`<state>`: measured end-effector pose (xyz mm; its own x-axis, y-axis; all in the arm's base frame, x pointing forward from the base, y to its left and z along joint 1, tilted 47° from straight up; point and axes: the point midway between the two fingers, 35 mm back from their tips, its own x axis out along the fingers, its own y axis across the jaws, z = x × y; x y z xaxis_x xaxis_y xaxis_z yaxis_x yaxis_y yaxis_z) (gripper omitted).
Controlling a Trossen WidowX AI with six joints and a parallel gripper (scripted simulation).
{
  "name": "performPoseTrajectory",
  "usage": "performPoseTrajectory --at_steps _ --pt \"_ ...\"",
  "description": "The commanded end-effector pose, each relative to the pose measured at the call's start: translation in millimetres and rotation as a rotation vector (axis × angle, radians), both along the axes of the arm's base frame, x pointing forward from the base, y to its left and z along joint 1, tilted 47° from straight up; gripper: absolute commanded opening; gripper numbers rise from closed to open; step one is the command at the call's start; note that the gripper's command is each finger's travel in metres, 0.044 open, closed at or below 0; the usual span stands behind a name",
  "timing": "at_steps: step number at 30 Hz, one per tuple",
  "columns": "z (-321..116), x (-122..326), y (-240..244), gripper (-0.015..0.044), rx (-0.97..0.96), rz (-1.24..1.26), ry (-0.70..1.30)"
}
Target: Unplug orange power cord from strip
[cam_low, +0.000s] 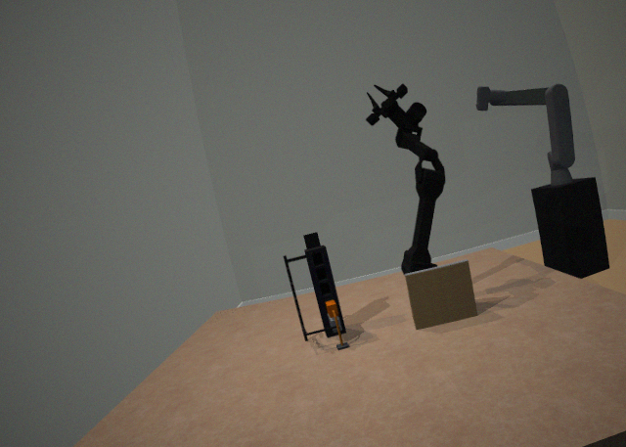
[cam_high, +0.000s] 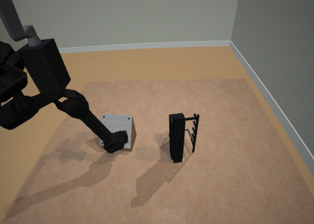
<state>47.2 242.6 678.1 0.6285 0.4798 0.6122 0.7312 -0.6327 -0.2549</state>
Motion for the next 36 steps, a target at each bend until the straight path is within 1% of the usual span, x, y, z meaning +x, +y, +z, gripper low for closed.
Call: performPoseTrajectory --at_steps 1,5,9,15,19,25,28,32,36 --pt "28 -3 -67 0.0160 0.209 0.108 0.003" --pt "44 4 -127 0.0160 0.403 0.207 0.021" --pt "51 21 -182 0.0160 0.583 0.285 0.052" --pt "44 66 -256 0.0160 0.847 0.374 0.126" --pt "30 101 -293 0.0160 1.000 0.408 0.186" --pt "-2 162 -335 0.0160 1.217 0.430 0.298" --pt "-28 201 -352 0.0160 1.340 0.426 0.379" --pt "-67 249 -364 0.0160 1.479 0.401 0.490" --pt "-112 296 -365 0.0160 1.602 0.349 0.615"
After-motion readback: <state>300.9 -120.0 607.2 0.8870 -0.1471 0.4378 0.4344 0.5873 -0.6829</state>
